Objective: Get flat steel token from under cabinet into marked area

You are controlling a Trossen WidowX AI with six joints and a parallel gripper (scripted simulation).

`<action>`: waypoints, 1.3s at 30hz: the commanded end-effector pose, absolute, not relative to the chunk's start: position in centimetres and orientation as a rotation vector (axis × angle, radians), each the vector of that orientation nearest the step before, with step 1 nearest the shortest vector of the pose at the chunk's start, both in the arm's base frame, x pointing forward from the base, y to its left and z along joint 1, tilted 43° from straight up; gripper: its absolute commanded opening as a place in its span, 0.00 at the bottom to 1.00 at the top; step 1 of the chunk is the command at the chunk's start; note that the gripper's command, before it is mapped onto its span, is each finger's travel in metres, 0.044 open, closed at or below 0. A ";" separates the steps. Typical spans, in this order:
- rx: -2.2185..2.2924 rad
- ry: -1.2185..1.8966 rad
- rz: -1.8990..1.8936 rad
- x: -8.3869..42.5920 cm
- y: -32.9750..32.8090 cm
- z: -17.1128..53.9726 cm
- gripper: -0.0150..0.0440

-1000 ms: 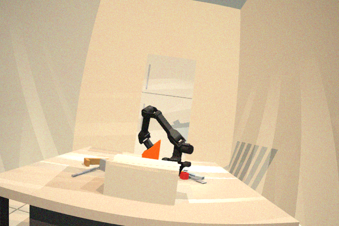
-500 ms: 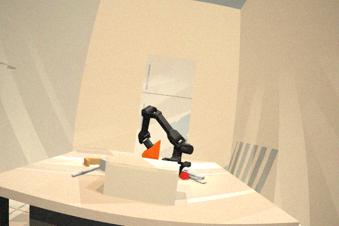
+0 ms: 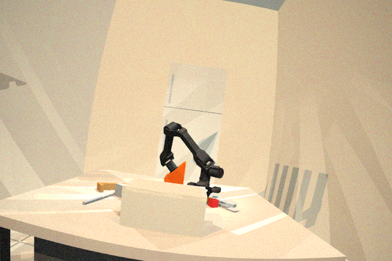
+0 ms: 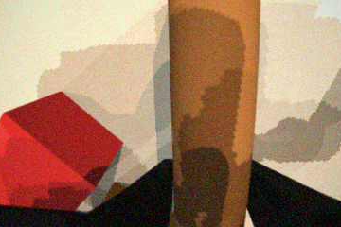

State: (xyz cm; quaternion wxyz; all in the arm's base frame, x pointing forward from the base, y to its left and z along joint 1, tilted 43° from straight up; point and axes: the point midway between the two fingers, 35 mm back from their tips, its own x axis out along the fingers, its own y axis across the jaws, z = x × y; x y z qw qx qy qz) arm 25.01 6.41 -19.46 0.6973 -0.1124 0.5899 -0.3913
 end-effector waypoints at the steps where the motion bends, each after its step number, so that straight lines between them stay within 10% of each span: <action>1: -0.250 1.315 -0.873 25.0 6.4 -19.4 0.47; 9: -0.250 1.315 -0.873 25.0 6.4 -19.5 0.25; 39: -0.252 1.317 -0.872 30.0 4.9 -18.1 0.25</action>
